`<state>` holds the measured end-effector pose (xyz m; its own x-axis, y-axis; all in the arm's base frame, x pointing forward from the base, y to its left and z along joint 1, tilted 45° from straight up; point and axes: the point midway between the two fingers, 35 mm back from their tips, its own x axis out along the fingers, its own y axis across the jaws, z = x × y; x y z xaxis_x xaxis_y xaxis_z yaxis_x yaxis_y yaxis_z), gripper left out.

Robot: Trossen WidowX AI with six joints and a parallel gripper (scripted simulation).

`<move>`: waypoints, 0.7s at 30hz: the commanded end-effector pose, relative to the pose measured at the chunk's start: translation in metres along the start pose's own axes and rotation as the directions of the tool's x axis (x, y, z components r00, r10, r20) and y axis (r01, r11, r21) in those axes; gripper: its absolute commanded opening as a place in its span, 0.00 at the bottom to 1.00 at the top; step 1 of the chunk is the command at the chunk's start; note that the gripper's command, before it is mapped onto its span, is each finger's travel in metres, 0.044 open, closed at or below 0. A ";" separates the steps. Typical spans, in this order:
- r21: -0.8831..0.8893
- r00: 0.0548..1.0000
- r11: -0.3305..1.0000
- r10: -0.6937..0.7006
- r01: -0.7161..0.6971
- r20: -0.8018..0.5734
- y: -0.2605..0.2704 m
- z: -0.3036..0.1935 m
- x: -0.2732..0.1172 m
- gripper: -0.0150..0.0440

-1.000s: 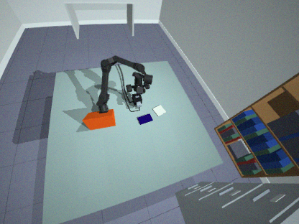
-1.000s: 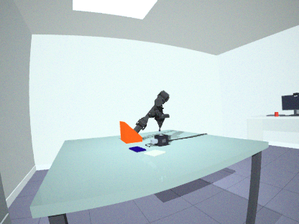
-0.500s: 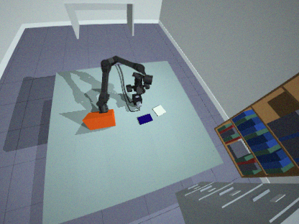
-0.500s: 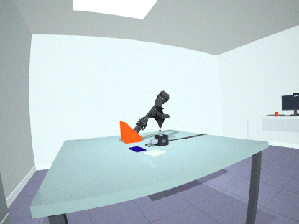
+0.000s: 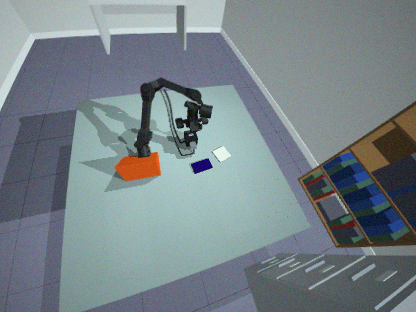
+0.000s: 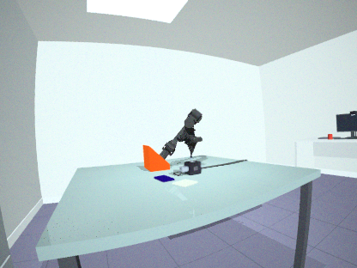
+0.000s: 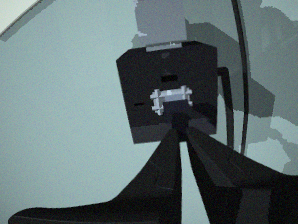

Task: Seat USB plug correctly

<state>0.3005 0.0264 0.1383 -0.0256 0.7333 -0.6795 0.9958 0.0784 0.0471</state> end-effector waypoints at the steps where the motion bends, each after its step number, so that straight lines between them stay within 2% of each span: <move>1: -0.001 1.000 1.000 0.002 -0.002 -0.008 0.001 0.000 0.001 0.25; 21: 0.001 1.000 1.000 0.002 -0.002 -0.025 0.001 -0.002 0.003 0.25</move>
<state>0.3002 0.0294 0.1379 -0.0263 0.7451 -0.6664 0.9961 0.0759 0.0455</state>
